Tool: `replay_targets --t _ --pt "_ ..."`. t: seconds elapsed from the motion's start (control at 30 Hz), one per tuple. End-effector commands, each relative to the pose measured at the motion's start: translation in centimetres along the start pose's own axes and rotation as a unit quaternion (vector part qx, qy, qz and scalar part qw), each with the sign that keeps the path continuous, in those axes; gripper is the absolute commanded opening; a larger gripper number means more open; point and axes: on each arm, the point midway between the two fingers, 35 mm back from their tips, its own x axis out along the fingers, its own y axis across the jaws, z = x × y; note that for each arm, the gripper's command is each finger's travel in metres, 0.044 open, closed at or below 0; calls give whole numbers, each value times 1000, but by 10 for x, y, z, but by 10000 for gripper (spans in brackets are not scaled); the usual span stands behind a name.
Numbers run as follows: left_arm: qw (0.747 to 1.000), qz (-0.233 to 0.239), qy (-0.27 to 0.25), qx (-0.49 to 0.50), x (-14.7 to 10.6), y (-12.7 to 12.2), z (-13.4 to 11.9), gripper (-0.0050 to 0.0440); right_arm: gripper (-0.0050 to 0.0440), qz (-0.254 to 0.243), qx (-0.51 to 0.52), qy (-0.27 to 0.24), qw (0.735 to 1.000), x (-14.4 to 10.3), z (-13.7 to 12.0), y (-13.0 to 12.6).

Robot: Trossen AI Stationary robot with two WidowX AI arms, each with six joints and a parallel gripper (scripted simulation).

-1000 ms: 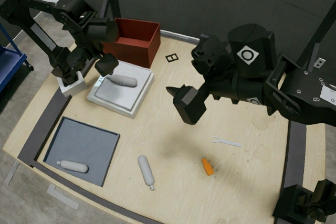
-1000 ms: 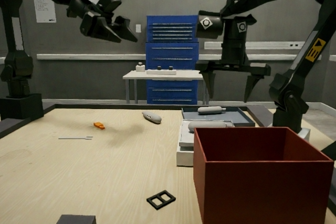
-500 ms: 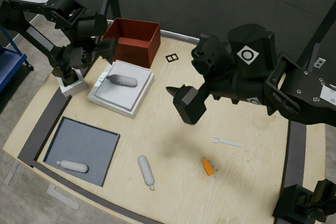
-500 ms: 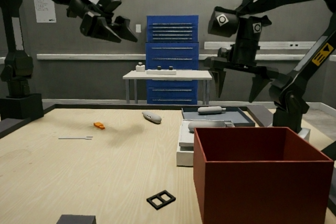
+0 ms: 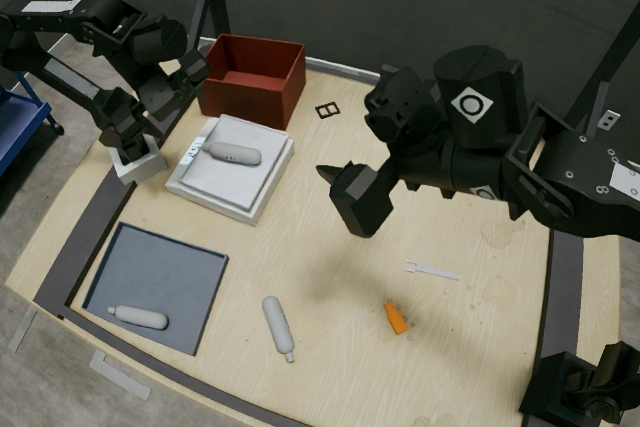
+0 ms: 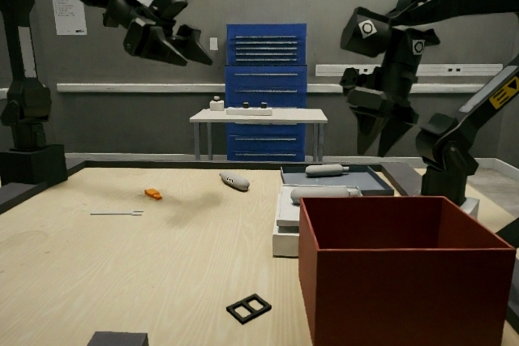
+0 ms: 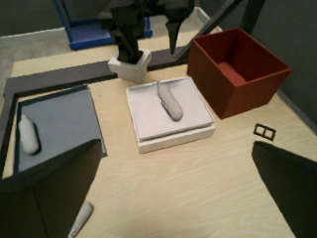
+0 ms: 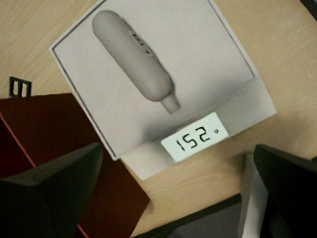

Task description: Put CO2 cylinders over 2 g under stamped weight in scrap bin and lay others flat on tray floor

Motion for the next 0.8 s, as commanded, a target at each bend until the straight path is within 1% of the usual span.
replay_targets --t 0.0,0.2,0.4,0.47,0.63,0.77 --pt "1000 0 -13 -1 -5 0 9 440 440 9 -90 -4 996 0 -6 -4" --pt "1000 0 -13 -1 -5 0 9 440 440 12 -256 -16 967 4 -16 -13" --pt "1000 0 -13 -1 -5 0 9 440 440 11 -395 -27 918 8 -24 -20" --pt "1000 0 -13 -1 -5 0 9 440 440 11 -395 -27 918 8 -24 -20" --pt "1000 0 -13 -1 -5 0 9 440 440 10 -467 -33 884 11 -28 -24" --pt "1000 0 -13 -1 -5 0 9 440 440 10 -482 -35 875 11 -28 -24"
